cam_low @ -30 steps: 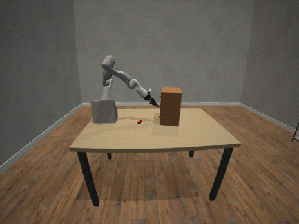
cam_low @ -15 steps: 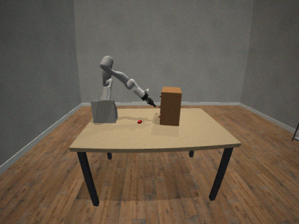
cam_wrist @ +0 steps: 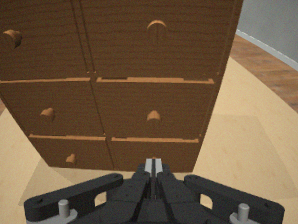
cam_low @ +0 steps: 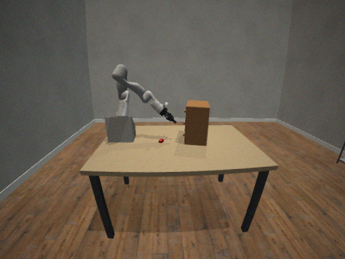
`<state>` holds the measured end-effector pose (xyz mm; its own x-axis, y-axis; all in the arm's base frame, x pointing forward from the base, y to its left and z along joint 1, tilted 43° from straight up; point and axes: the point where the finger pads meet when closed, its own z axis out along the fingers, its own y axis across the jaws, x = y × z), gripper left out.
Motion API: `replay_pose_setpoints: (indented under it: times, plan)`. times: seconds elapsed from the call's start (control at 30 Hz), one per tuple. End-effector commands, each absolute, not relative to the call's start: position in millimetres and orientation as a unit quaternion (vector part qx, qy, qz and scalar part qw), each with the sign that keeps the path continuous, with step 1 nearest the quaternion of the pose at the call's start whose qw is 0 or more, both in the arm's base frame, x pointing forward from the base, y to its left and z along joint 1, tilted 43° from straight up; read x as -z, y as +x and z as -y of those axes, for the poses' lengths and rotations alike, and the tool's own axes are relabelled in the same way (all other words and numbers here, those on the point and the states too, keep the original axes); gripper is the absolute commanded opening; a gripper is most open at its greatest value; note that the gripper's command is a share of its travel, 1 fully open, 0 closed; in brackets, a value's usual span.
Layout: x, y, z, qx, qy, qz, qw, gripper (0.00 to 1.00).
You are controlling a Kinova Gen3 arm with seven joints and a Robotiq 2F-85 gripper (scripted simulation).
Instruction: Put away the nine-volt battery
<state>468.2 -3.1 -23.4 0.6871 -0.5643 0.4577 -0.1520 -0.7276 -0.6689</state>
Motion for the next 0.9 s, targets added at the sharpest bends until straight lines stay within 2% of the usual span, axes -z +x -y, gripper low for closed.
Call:
replay_pose_setpoints:
  times: [0.0,0.27,0.87]
  plan:
    - [19,461,7,0.339,-0.866,-0.208,0.304,0.00]
    - [4,428,14,0.339,-0.866,-0.208,0.304,0.00]
    - [2,425,16,0.330,-0.869,-0.204,0.306,0.00]
